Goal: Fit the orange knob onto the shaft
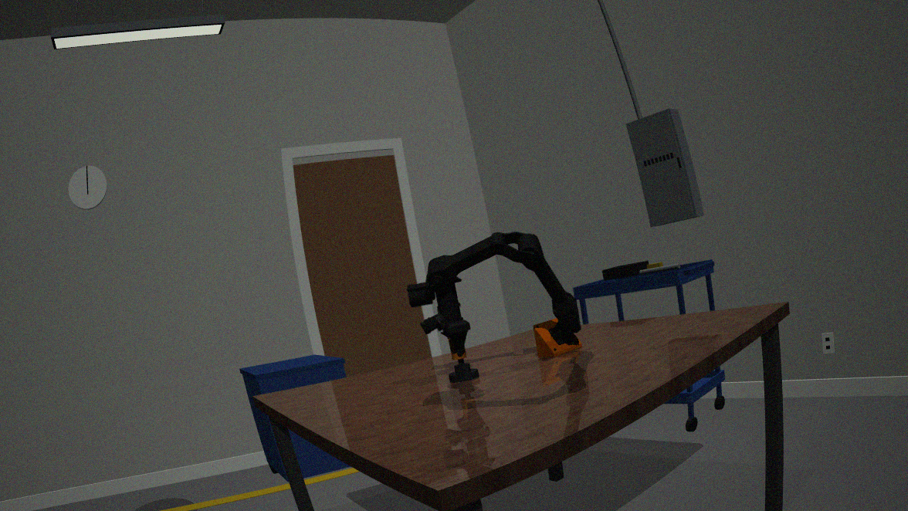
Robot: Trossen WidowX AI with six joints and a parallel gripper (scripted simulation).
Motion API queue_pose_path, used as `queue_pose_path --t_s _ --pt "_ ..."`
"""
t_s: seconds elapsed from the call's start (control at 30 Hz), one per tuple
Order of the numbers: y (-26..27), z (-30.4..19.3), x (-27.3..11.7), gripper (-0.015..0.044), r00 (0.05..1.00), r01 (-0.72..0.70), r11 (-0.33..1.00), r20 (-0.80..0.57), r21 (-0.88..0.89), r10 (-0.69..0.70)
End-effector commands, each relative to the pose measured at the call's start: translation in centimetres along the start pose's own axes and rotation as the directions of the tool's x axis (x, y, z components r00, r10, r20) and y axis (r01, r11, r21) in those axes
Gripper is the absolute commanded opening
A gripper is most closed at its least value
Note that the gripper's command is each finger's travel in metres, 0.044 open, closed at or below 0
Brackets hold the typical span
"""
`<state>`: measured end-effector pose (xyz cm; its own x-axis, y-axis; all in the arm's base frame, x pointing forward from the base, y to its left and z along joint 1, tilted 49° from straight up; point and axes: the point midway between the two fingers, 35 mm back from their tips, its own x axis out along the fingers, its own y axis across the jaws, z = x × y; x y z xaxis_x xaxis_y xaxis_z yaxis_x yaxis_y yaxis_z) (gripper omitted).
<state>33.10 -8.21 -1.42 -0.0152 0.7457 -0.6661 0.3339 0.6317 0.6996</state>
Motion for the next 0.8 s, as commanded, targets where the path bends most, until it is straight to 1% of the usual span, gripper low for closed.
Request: queue_pose_path --t_s 0.0,0.77 --pt "0.07 0.17 -0.11 0.0000 1.000 0.003 1.000 0.004 0.001 -0.003" --pt "-0.02 -0.42 0.28 0.0000 1.000 0.003 1.000 0.004 0.001 -0.003"
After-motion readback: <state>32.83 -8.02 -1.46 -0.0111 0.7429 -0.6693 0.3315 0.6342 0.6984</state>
